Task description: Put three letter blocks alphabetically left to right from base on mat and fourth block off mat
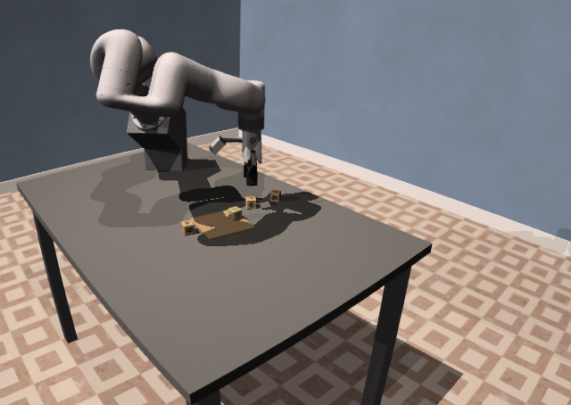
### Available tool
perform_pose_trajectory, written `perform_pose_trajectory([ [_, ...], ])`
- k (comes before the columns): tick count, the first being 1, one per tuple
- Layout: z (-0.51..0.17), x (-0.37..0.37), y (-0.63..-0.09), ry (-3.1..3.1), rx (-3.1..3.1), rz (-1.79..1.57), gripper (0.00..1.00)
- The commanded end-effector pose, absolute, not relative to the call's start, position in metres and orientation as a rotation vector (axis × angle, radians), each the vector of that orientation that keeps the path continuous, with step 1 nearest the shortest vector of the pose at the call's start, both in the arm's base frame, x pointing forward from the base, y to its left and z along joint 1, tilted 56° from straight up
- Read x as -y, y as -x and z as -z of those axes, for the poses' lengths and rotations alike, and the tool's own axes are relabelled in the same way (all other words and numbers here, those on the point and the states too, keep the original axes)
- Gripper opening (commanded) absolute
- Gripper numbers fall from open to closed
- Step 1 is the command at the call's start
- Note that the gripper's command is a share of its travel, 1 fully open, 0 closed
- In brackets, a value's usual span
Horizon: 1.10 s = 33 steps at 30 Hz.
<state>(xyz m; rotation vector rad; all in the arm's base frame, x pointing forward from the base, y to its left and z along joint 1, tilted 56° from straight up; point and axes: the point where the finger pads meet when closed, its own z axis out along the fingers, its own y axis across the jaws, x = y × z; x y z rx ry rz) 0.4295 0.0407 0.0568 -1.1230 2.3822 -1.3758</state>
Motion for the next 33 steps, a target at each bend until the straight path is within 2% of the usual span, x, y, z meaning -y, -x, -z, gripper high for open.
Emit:
perform_pose_trajectory([
  [1, -0.056, -0.04, -0.431, 1.125, -2.379, 1.373, 0.69],
  [33, -0.034, -0.015, -0.451, 1.125, -2.379, 1.373, 0.69],
])
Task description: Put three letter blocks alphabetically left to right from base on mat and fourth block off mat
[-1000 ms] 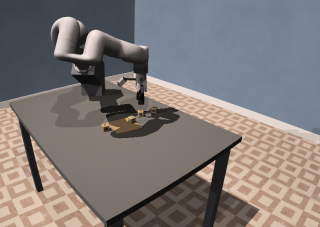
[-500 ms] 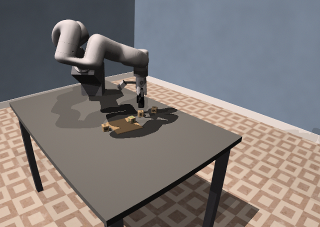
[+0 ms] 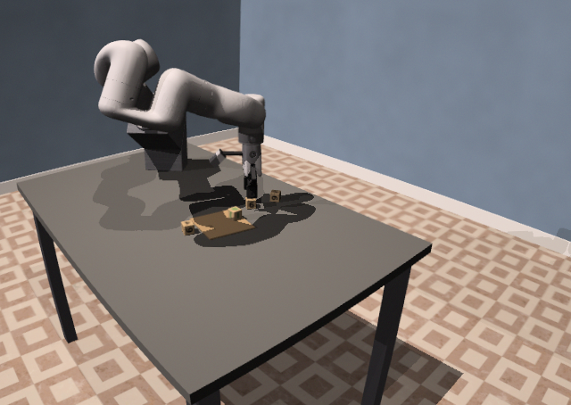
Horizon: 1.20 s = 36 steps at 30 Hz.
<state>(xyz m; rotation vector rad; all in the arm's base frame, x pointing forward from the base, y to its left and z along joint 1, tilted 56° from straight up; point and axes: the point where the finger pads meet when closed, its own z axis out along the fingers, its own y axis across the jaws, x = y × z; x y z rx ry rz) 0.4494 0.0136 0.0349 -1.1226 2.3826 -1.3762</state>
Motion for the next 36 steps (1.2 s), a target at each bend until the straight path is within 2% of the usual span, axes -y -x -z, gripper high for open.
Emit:
perform_pose_trajectory([
  [1, -0.034, -0.014, -0.4511, 1.125, -2.379, 1.373, 0.69],
  [36, -0.0318, -0.0114, -0.4531, 1.125, -2.379, 1.373, 0.69],
])
